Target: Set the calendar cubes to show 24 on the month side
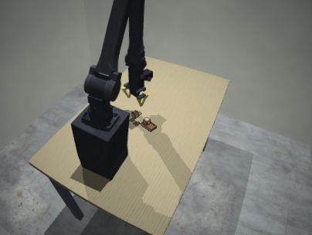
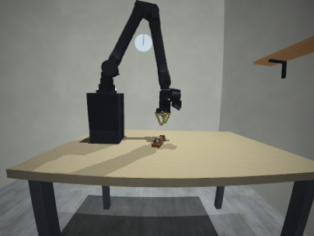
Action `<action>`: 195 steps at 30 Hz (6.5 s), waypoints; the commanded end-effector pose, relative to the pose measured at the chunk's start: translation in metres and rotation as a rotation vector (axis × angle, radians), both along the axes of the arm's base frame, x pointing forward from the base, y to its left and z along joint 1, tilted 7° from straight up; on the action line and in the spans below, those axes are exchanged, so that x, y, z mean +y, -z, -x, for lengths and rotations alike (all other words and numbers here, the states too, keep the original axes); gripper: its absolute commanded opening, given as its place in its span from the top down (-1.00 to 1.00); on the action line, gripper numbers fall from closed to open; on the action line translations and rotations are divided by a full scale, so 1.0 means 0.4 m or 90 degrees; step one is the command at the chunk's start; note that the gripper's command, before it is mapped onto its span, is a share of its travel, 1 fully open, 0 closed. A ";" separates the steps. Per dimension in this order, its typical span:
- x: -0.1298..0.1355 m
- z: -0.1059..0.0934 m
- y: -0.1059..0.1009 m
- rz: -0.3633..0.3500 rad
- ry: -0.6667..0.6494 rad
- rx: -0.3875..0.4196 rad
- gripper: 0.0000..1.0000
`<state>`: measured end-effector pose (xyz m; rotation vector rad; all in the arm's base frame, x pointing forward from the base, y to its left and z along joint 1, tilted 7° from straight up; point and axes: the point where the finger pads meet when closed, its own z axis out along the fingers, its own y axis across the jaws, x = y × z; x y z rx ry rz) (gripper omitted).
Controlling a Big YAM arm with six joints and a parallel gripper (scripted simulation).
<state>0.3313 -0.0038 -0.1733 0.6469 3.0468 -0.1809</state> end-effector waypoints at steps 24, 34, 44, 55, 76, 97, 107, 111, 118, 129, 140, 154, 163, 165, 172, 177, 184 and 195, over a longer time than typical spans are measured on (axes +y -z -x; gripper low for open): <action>0.010 -0.019 -0.007 0.000 -0.217 0.006 -1.00; 0.008 -0.019 -0.004 0.002 -0.409 0.028 -1.00; 0.010 -0.003 0.016 -0.001 -0.577 0.060 -1.00; 0.008 -0.010 0.011 0.004 -0.774 0.077 -1.00; 0.011 -0.007 0.018 0.006 -1.002 0.105 0.13; 0.010 -0.005 0.018 0.004 -1.002 0.108 0.13; 0.010 -0.005 0.018 0.004 -1.002 0.108 0.13; 0.010 -0.005 0.019 0.004 -1.002 0.108 0.13; 0.007 -0.005 0.029 0.003 -1.000 0.109 0.13; 0.000 -0.051 0.024 0.023 -0.995 0.086 0.13; -0.012 -0.017 0.094 0.004 -0.992 0.107 0.13; -0.013 -0.012 0.139 0.003 -0.996 0.108 0.13; -0.013 -0.032 0.134 0.015 -0.997 0.096 0.13; -0.015 -0.014 0.154 0.005 -0.996 0.107 0.13; -0.018 -0.021 0.144 0.009 -0.995 0.102 0.13; -0.018 -0.019 0.145 0.008 -0.995 0.103 0.13; -0.018 -0.019 0.145 0.008 -0.995 0.103 0.13; -0.018 -0.019 0.145 0.008 -0.995 0.103 0.13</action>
